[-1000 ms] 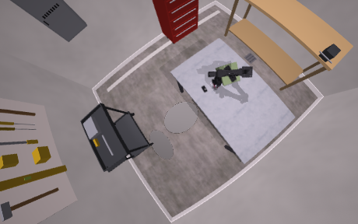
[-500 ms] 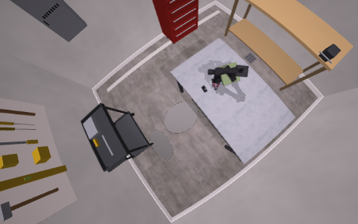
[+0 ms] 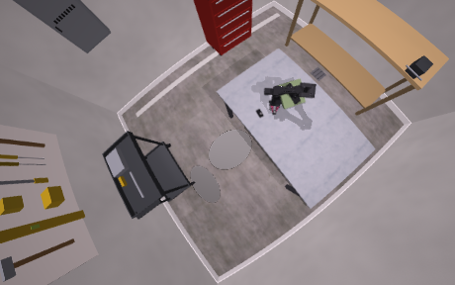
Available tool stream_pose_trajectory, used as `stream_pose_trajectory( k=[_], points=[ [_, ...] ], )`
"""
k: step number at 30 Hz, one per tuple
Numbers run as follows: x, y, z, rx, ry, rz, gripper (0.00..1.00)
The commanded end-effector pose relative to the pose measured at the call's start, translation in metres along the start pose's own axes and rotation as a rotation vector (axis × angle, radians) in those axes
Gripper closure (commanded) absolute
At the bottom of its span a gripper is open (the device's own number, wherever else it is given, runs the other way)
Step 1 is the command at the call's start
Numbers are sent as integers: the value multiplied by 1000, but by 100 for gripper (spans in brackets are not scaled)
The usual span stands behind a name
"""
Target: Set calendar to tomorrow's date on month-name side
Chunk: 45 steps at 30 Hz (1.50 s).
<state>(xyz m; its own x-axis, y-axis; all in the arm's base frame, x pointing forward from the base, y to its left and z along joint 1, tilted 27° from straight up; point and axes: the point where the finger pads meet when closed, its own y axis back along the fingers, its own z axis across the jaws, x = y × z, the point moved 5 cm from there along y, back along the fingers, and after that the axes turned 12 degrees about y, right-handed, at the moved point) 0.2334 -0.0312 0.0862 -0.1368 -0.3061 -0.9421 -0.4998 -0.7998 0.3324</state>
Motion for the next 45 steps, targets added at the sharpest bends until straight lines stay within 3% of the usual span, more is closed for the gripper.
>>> stream_pose_trajectory(
  k=[1, 45],
  points=[
    [-2, 1, -2, 11, 6, -14, 74],
    [34, -38, 5, 10, 6, -15, 74]
  ],
)
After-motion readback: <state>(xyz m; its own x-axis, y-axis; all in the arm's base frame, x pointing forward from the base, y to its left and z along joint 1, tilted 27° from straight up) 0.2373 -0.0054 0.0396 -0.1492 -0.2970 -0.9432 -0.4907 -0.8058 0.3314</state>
